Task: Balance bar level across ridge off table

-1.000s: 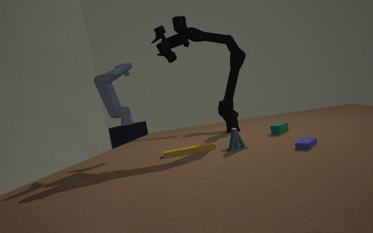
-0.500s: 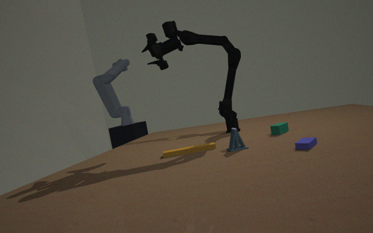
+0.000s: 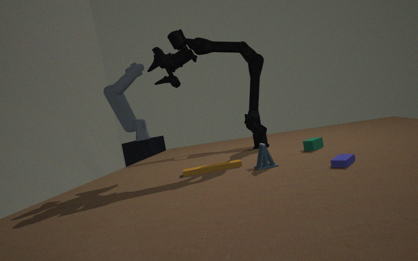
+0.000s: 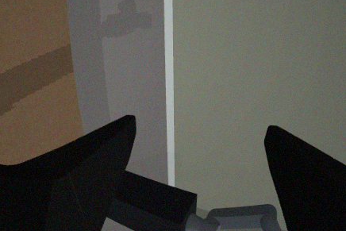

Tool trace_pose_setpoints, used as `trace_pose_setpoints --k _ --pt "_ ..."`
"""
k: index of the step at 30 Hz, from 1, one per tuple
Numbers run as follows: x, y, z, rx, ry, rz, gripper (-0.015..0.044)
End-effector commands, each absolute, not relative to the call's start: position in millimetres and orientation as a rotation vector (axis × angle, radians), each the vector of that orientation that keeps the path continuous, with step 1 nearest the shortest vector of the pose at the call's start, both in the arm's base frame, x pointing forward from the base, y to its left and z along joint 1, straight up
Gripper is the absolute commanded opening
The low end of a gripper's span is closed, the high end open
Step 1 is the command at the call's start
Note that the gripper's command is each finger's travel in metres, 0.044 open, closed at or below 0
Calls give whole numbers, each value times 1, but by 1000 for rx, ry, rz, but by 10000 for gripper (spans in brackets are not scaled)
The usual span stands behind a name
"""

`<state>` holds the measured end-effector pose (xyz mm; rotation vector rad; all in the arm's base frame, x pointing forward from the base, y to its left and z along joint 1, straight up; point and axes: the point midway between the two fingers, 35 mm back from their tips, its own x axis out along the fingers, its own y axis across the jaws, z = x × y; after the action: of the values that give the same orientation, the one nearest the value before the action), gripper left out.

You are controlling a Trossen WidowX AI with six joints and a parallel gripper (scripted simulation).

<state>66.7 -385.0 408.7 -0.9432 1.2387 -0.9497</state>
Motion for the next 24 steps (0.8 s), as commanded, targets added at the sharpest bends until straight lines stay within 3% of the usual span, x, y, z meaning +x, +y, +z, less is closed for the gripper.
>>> trace_pose_setpoints --k 1,24 --pt "87 -387 395 -871 1185 -915 315" --pt "205 -366 300 -223 991 -773 315"
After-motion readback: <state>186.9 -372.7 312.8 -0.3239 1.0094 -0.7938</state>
